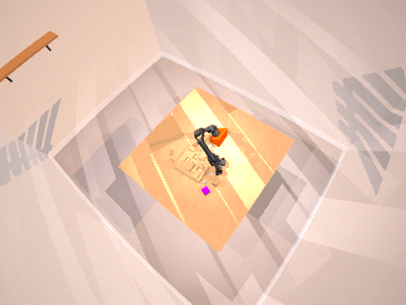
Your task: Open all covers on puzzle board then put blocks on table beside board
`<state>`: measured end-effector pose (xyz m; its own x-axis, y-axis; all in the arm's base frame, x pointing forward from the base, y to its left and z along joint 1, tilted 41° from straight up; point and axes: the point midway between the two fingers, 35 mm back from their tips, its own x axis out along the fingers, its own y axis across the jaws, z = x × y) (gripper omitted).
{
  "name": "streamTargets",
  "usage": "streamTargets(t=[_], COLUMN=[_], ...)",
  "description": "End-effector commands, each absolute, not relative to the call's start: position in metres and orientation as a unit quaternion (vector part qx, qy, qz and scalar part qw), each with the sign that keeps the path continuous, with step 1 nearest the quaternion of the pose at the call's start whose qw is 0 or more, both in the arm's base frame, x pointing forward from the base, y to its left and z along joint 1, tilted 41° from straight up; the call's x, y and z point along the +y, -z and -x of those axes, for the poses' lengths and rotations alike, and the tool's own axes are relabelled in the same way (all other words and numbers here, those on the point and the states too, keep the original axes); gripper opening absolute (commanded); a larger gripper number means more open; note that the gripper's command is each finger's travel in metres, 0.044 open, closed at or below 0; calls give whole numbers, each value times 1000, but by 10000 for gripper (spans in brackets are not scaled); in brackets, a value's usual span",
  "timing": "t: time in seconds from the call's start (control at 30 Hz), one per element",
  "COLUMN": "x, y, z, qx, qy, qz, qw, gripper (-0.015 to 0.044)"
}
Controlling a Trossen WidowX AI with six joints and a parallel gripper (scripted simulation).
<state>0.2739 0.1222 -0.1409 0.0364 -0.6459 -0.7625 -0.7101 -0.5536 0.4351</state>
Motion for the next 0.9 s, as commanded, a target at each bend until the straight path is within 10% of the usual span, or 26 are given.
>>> streamTargets(t=[0.0, 0.57, 0.87], x=[135, 161, 134], y=[128, 94, 63], z=[-277, -272, -290], qx=[469, 469, 603], qy=[-509, -509, -341], qz=[721, 721, 669], qw=[39, 36, 269], gripper=[440, 440, 204])
